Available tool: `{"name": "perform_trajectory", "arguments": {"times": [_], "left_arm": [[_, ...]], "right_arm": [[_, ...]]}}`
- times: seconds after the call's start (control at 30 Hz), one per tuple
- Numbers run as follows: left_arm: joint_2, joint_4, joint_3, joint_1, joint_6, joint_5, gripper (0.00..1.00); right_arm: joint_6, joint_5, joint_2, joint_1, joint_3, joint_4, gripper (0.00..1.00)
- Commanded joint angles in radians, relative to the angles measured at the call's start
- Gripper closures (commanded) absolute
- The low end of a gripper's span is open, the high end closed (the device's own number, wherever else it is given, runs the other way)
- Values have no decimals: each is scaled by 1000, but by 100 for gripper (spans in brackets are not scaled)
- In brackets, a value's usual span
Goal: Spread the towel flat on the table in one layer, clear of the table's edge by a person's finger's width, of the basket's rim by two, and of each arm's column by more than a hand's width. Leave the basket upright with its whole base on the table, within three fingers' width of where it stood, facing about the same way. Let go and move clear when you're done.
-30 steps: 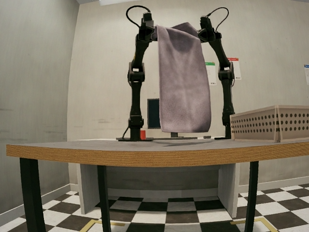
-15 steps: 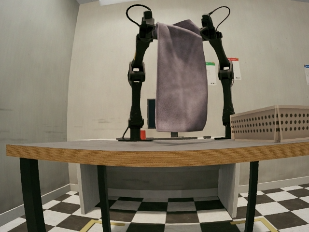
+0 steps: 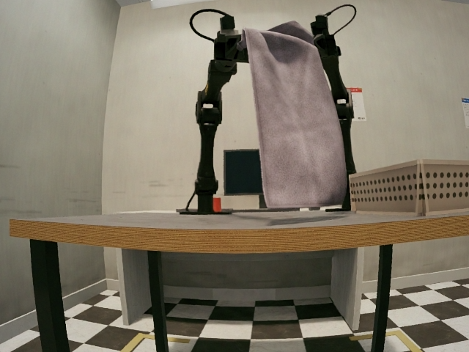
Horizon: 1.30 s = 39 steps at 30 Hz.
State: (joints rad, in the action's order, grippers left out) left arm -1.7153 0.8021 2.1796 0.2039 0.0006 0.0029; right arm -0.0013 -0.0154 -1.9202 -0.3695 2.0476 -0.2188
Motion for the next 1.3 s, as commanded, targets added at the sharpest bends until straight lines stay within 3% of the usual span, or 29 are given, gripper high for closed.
{"name": "perform_trajectory", "arguments": {"times": [0.0,0.27,0.33,0.4,0.63,1.17,1.2,1.27], "left_arm": [[28,-40,35,-1,-5,-14,100],[23,-14,44,-1,-5,-14,100],[-33,-102,37,-35,-4,-14,100],[-56,-155,32,-55,-3,-13,100],[-105,-191,71,-71,-3,-14,100],[-72,-188,68,-67,-4,-15,100],[-65,-210,2,-68,-4,-14,100],[-64,-213,-1,-68,-4,-14,100]], "right_arm": [[6,19,21,15,-57,214,100],[5,21,13,14,-44,278,100],[5,19,-54,18,-111,471,100],[6,17,-106,21,-71,593,100],[6,19,-232,21,-18,820,100],[5,22,-285,20,60,785,100],[5,22,-274,20,52,774,100],[5,22,-276,20,54,773,100]]}}
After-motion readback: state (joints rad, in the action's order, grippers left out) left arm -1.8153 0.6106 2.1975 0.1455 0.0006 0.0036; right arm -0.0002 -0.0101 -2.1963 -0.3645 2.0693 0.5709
